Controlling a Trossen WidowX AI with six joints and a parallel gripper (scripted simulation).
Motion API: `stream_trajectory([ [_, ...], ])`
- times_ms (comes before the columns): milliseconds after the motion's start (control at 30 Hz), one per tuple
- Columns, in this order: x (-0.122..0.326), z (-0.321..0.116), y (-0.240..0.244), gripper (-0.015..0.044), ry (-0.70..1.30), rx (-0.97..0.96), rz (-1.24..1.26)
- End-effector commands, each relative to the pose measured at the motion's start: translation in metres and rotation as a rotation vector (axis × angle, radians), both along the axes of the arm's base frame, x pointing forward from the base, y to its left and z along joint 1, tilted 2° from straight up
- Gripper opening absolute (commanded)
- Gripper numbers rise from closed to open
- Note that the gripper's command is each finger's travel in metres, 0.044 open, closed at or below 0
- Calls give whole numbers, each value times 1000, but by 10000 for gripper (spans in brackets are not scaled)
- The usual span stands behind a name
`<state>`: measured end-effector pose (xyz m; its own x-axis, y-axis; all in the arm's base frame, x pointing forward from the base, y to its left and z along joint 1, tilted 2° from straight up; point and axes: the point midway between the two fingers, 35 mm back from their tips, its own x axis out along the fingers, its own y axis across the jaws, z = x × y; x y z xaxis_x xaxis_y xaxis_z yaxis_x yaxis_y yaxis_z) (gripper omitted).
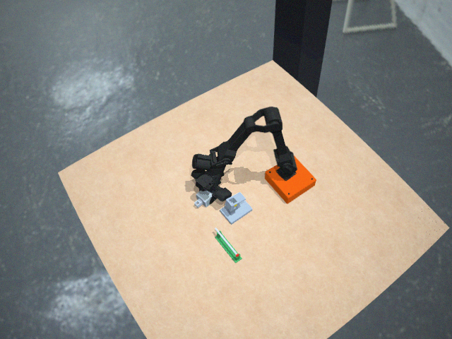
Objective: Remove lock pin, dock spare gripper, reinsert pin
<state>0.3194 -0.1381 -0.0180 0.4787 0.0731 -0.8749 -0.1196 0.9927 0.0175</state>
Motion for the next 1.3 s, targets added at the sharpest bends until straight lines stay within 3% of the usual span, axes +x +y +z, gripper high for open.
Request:
stream_trajectory([
  [0, 5, 14, -2, 19, -11, -6, 5],
  [33, 5, 20, -3, 0, -11, -6, 5],
  [633, 3, 117, -2, 0, -11, -6, 5],
  [1267, 1, 109, 6, 0, 52, -31, 19],
])
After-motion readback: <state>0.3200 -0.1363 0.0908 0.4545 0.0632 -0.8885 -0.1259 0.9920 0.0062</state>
